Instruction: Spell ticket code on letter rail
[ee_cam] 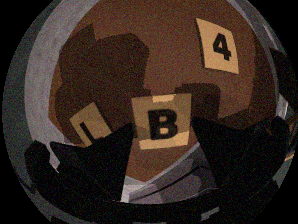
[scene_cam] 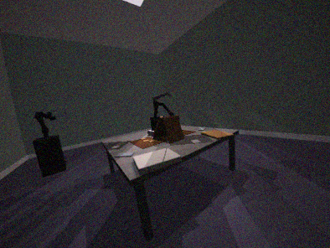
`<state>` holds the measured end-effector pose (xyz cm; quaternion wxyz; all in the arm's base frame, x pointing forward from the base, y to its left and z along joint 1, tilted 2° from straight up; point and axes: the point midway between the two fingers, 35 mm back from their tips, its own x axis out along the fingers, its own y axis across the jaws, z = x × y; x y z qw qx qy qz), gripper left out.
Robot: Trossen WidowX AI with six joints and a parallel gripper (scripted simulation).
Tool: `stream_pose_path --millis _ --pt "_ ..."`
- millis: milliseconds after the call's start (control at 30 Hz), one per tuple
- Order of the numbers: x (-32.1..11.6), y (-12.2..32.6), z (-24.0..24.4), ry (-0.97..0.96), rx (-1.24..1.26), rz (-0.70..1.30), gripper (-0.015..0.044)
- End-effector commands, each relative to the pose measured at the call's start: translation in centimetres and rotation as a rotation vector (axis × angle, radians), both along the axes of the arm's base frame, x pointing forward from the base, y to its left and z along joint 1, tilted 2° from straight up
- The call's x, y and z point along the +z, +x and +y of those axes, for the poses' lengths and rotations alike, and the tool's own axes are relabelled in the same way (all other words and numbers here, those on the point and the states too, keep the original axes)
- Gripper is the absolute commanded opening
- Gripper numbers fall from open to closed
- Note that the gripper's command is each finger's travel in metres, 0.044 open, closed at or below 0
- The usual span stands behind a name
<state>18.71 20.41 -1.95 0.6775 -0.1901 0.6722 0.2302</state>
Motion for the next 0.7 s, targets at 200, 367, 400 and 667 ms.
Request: stream_pose_path --millis 200,367,400,667 --pt "-0.04 0.01 0.02 -0.002 -0.006 -0.003 0.0247" --pt "0.27 -0.02 0.01 -0.002 -0.006 -0.003 0.0155" --pt "0.33 -0.03 0.02 -0.002 -0.006 -0.003 0.0128" --pt "0.73 -0.12 -0.02 -0.002 -0.006 -0.003 0.0000"
